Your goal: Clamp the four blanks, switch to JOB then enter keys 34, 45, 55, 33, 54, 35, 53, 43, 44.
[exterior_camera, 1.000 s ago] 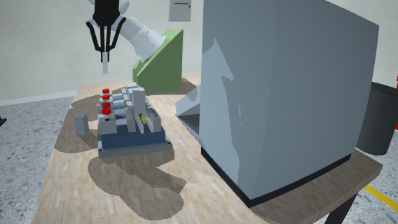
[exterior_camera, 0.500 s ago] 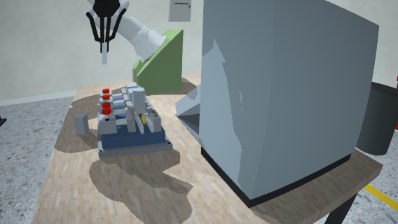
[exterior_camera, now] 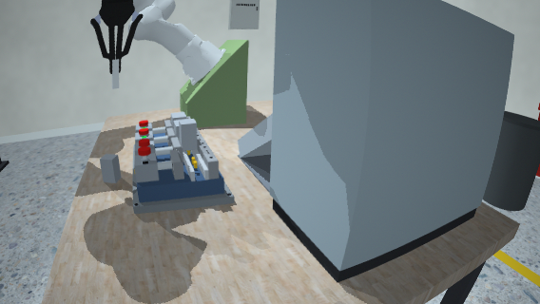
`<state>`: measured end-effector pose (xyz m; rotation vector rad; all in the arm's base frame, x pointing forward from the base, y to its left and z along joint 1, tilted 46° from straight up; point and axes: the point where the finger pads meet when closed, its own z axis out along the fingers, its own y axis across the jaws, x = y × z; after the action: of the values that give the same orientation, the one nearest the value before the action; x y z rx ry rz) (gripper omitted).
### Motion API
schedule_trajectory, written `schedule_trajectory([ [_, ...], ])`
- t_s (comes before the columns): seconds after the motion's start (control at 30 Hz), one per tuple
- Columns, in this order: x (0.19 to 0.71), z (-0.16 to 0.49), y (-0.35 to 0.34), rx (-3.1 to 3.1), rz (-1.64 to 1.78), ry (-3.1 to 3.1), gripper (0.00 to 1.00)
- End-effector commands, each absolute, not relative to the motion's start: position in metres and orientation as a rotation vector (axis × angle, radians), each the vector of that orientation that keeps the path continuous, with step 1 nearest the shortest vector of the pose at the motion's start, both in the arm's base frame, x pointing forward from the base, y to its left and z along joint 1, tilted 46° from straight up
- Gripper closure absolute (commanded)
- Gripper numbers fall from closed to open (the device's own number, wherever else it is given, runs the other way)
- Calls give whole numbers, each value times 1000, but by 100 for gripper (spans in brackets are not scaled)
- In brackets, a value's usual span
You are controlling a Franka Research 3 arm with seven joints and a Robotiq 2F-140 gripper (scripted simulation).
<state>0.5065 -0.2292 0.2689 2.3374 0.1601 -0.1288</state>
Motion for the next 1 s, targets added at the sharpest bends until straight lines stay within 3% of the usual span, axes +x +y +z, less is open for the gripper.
schedule_trajectory([
  [0.0,495,283,-244,2308,-276,482,100],
  [0.17,490,292,-253,2286,-321,610,100],
  [0.2,490,292,-253,2280,-331,636,60],
  [0.97,490,292,-253,2079,-618,1251,60],
])
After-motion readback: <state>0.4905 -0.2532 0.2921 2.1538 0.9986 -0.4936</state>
